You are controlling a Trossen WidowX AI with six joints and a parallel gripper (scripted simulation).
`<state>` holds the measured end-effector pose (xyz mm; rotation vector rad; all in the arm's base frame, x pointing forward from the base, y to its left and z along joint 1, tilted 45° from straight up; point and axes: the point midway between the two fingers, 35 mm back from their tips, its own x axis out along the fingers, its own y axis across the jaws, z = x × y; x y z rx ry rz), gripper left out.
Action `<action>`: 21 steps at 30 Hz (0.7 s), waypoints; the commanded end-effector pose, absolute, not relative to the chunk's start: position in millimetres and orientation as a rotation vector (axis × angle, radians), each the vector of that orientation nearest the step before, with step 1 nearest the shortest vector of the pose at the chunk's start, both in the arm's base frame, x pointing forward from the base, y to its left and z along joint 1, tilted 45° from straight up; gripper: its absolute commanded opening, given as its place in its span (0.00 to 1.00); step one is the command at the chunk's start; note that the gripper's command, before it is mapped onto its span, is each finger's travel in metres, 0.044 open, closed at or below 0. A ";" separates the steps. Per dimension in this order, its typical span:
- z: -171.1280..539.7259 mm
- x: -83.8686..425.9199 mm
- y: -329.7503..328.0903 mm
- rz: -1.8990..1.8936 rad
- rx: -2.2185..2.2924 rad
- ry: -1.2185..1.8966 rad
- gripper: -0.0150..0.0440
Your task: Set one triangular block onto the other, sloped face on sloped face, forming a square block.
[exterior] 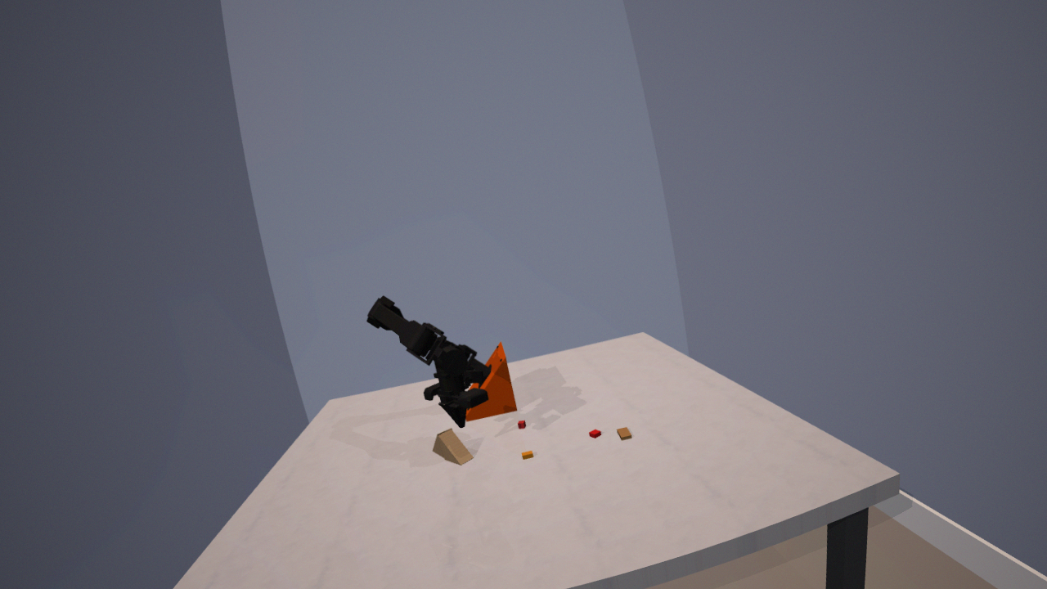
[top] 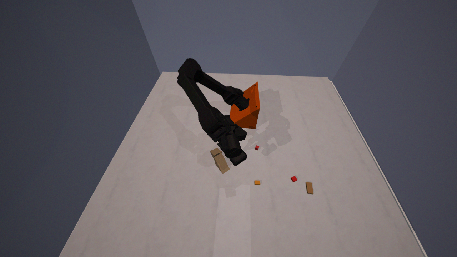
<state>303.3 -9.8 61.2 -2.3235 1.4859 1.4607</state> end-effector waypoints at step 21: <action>32.2 305.9 -38.4 1.473 -2.318 1.487 0.25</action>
